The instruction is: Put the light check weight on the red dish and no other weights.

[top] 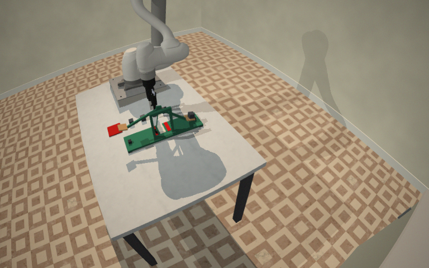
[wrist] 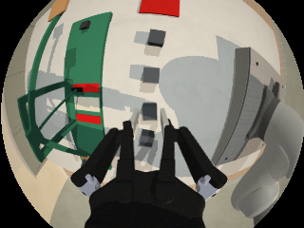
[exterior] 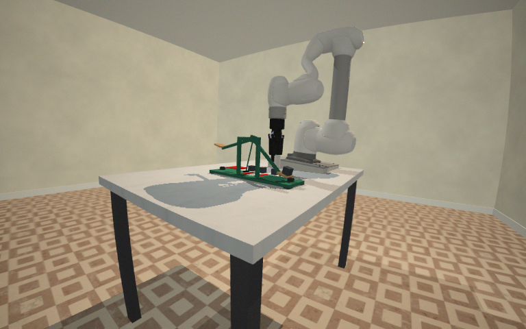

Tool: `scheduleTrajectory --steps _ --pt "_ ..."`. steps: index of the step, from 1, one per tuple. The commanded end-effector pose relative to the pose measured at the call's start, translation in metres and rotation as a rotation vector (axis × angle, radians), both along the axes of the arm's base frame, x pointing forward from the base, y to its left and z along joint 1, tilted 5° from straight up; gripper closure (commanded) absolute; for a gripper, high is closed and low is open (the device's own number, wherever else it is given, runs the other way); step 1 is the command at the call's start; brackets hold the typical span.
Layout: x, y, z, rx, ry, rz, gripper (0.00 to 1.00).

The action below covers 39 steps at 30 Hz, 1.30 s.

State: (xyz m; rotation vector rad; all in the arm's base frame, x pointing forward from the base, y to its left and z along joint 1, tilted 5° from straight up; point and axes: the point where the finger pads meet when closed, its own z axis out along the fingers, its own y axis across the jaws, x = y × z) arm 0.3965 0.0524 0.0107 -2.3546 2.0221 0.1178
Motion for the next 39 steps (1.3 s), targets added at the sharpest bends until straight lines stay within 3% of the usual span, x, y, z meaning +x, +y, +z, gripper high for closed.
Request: scheduleTrajectory --steps 1,13,39 --pt "0.0 0.0 -0.004 0.0 0.0 0.0 0.65" --pt "-0.001 0.002 -0.028 0.0 0.0 0.0 0.65" --pt "-0.001 0.002 -0.032 0.0 0.0 0.0 0.65"
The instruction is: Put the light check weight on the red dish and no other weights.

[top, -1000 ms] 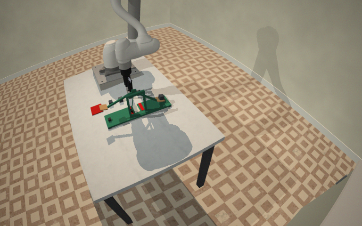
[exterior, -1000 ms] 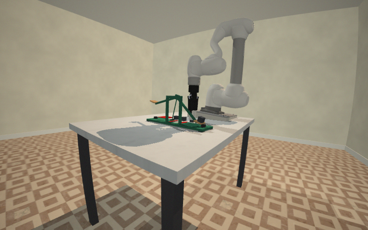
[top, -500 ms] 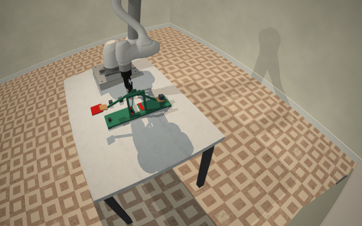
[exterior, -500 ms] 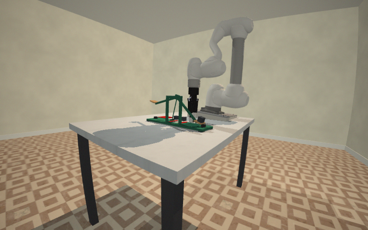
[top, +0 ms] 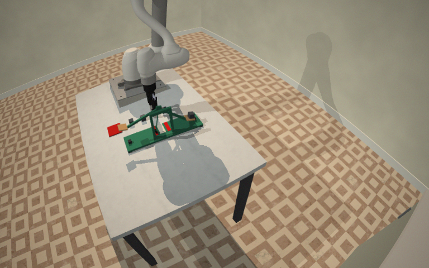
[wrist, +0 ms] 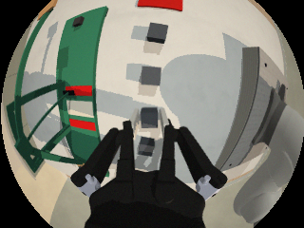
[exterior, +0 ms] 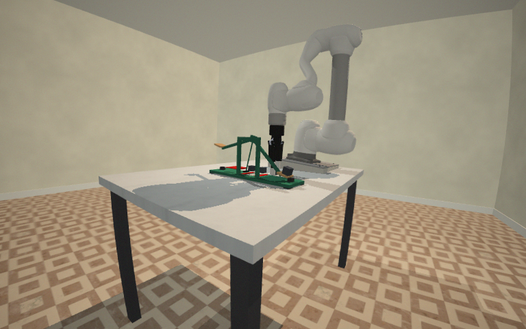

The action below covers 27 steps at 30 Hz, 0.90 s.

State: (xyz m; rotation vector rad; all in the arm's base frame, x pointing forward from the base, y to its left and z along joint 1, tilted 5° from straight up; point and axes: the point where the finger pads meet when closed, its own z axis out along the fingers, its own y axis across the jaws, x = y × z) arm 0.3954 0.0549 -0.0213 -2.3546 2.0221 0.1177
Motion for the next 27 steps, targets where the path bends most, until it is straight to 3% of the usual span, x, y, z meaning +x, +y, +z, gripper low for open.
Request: scheduleTrajectory --steps 1,18,19,27 --pt "0.0 0.0 0.0 0.0 0.0 0.0 0.65" --pt "0.0 0.0 0.0 0.0 0.0 0.0 0.65" --pt "0.0 0.0 0.0 0.0 0.0 0.0 0.76" --pt "0.0 0.0 0.0 0.0 0.0 0.0 0.76"
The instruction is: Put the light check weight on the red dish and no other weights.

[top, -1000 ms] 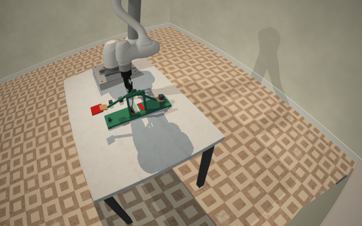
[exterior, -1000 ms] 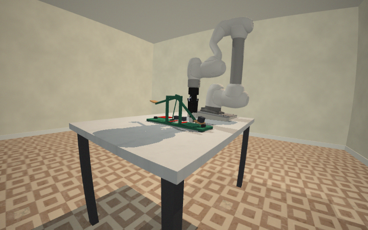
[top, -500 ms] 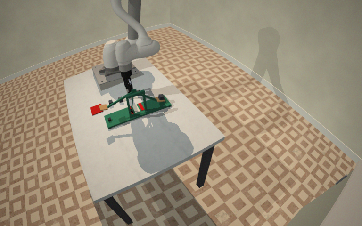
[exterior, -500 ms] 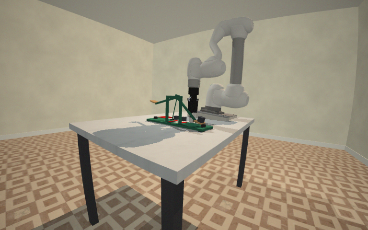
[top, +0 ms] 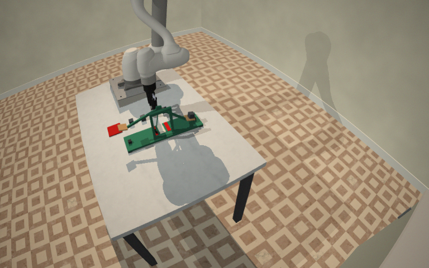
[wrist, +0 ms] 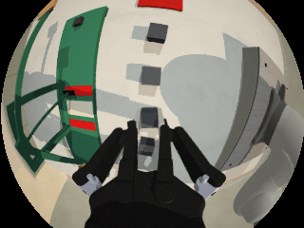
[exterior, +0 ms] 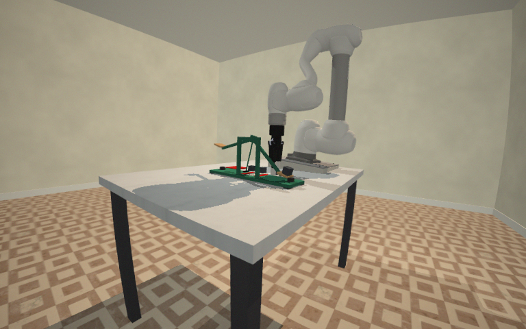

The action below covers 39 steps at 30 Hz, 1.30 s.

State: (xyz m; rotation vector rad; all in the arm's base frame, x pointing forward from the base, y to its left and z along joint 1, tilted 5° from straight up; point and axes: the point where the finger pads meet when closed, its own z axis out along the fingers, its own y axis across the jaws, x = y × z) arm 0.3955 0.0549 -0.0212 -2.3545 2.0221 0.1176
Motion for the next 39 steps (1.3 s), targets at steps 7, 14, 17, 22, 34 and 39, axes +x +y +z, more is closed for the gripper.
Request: scheduleTrajectory --steps 7,14,17,22,34,39 --pt "0.0 0.0 0.0 0.0 0.0 0.0 0.76" --pt "0.0 0.0 0.0 0.0 0.0 0.0 0.76" --pt "0.0 0.0 0.0 0.0 0.0 0.0 0.76" --pt "0.0 0.0 0.0 0.0 0.0 0.0 0.76" --pt "0.0 -0.001 0.01 0.0 0.0 0.0 0.76" --pt "0.001 -0.002 0.033 0.0 0.0 0.0 0.76"
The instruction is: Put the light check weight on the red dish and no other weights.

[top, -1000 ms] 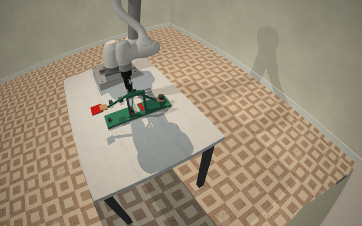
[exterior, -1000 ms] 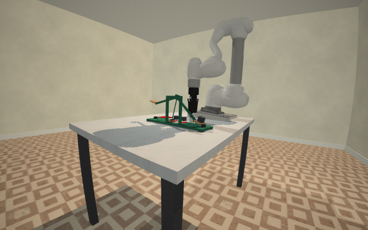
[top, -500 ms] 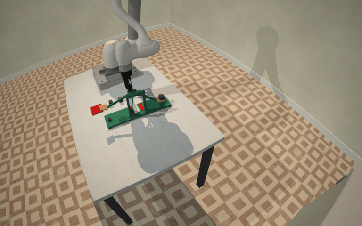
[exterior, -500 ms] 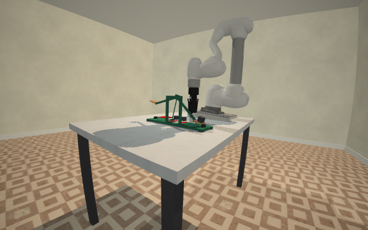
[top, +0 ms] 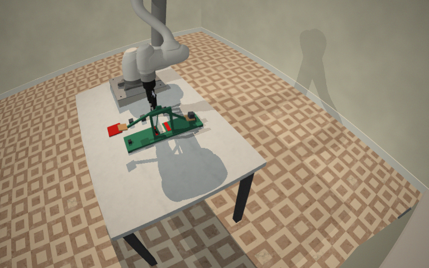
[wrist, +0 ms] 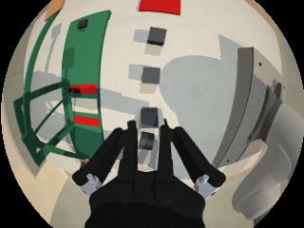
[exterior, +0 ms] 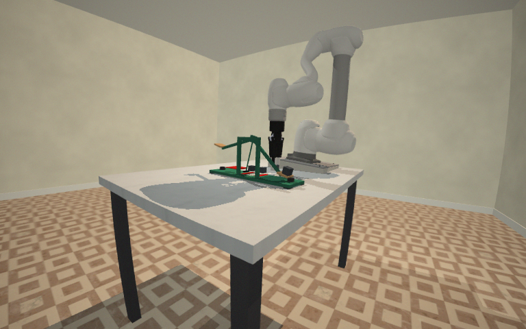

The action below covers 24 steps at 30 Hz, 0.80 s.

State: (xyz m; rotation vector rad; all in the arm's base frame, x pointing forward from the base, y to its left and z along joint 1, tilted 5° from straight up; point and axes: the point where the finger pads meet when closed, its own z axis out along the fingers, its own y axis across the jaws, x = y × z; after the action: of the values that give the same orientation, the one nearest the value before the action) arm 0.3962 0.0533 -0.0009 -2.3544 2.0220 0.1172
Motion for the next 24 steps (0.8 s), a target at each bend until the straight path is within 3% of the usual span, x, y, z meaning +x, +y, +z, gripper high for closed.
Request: scheduleTrajectory --steps 1,9,24 --pt "0.001 -0.001 0.018 0.0 0.0 0.0 0.76" --pt "0.002 -0.004 0.048 0.0 0.0 0.0 0.76" --pt "0.002 -0.004 0.05 0.0 0.001 -0.012 0.76"
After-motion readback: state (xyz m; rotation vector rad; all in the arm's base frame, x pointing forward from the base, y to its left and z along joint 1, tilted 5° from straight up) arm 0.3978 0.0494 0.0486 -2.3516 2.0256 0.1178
